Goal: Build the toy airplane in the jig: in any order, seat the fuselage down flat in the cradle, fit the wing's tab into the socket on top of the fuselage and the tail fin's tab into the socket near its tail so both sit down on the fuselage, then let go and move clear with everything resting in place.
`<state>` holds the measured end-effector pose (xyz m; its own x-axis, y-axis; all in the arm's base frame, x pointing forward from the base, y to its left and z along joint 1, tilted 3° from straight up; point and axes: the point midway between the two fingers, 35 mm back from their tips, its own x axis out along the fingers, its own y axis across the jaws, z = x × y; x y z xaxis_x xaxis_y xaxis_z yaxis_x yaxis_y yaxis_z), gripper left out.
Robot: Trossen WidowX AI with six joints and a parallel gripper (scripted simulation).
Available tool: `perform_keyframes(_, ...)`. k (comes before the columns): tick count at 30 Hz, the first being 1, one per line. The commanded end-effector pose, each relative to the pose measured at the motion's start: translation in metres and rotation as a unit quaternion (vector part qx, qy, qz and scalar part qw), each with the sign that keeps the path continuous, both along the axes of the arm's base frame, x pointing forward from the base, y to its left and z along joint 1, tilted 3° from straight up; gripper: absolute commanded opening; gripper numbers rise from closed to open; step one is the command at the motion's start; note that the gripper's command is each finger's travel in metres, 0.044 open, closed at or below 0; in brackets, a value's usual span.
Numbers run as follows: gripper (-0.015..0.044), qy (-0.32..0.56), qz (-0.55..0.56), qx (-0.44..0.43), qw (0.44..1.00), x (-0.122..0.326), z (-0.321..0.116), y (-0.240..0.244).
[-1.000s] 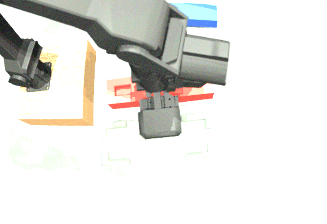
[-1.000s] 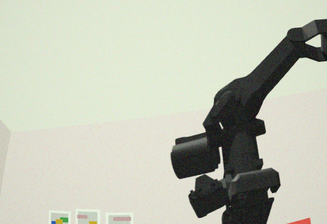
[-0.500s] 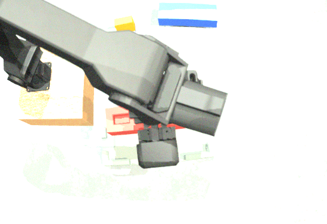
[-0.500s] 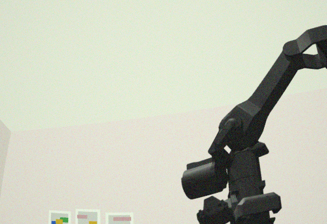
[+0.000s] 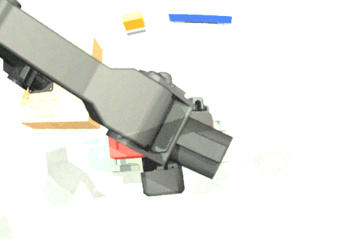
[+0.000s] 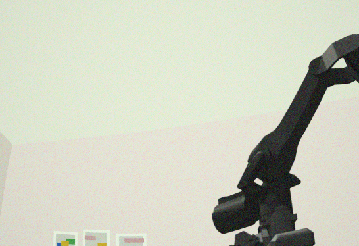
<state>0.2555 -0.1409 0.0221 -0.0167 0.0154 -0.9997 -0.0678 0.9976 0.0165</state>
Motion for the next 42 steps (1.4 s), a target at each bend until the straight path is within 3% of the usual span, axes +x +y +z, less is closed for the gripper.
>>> perform_keyframes(1, 0.0131, 0.001, 0.004, -0.001, 1.0, -0.001, -0.002, -0.002)
perform_keyframes(4, 0.0196, 0.001, 0.004, -0.001, 1.0, -0.001, -0.002, -0.002)
perform_keyframes(20, 0.0196, 0.001, 0.004, -0.001, 1.0, -0.001, -0.003, -0.002)
perform_keyframes(42, 0.0196, 0.001, 0.004, -0.001, 1.0, -0.002, -0.038, -0.002)
